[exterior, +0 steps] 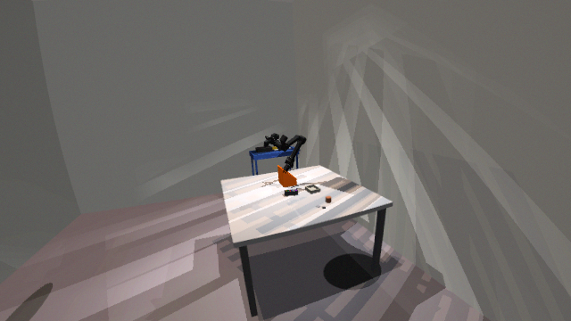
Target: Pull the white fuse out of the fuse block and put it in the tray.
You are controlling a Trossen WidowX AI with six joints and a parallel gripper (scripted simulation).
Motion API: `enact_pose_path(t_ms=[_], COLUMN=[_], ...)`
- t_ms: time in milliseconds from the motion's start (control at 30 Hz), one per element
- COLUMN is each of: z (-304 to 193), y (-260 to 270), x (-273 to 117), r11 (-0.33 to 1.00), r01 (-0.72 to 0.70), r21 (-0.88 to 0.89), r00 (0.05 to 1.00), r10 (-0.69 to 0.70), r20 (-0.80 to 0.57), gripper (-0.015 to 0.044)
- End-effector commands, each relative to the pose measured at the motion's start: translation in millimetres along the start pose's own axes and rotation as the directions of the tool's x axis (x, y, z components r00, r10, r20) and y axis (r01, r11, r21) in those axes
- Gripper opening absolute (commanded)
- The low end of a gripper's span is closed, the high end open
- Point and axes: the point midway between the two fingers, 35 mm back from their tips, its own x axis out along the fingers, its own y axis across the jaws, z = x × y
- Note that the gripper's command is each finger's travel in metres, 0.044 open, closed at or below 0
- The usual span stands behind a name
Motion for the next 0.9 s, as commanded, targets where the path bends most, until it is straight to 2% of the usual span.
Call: enact_pose_path(t_ms=[0, 67, 200, 333, 533, 667, 867], z=[0.7, 5.7, 19.1, 22.4, 7.7, -7.7, -62.0], y=[1.5, 13.2, 58.9, 94.6, 158.9, 179.9, 206.5], x=[-0.6, -5.7, -31.7, -59.3, -135.5, -171.8, -254.4], r11=[1.000, 0.998, 0.953, 0.880, 0.620, 0.466, 0.040], r01=[-0.007, -0.061, -0.267, -0.414, -0.669, -0.746, -0.833], r21=[-0.003, -0.029, -0.140, -0.234, -0.410, -0.475, -0.552], r00=[1.000, 0.997, 0.945, 0.865, 0.606, 0.470, 0.141], r10=[0.007, 0.063, 0.288, 0.460, 0.774, 0.875, 0.980], r20=[0.005, 0.043, 0.156, 0.200, 0.182, 0.120, -0.142], gripper=[0.0026, 0.0064, 0.0064, 0.0064, 0.0064, 0.0064, 0.0064])
